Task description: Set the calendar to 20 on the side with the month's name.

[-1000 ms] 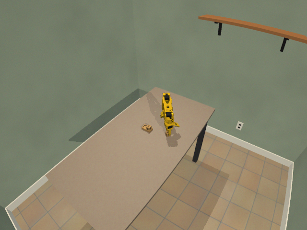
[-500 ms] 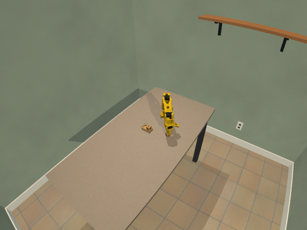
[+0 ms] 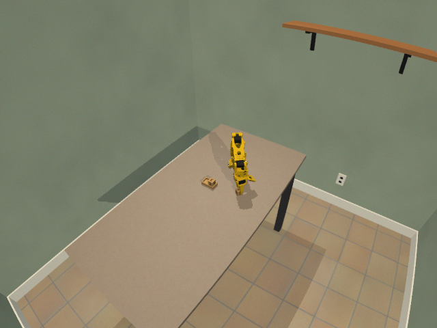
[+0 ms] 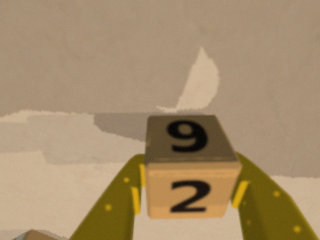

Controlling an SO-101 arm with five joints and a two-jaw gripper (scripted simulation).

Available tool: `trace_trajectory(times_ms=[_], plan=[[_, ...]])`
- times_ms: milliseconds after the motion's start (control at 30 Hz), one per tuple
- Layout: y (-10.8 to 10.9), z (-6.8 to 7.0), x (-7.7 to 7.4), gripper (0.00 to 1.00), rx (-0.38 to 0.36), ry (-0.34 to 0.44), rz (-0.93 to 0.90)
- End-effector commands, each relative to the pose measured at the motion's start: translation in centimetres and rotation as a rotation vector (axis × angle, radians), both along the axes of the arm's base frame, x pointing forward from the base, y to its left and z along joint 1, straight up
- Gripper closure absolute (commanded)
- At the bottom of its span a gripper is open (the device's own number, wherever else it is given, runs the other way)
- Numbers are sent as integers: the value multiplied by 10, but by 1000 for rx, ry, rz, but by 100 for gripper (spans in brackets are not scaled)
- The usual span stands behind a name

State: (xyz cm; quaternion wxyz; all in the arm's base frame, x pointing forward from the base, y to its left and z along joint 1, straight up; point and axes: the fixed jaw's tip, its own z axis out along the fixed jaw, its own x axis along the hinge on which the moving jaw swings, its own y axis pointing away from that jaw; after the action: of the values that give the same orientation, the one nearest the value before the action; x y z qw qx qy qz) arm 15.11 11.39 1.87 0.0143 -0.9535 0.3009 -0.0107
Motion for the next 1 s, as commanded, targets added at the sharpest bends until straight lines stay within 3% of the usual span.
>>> trace_trajectory(times_ms=[0,167,533,967], plan=[[0,2,4,92,15,-18,-1],[0,2,4,84,15,-18,-1],[0,2,4,82,15,-18,-1],[0,2,4,71,15,-18,-1]])
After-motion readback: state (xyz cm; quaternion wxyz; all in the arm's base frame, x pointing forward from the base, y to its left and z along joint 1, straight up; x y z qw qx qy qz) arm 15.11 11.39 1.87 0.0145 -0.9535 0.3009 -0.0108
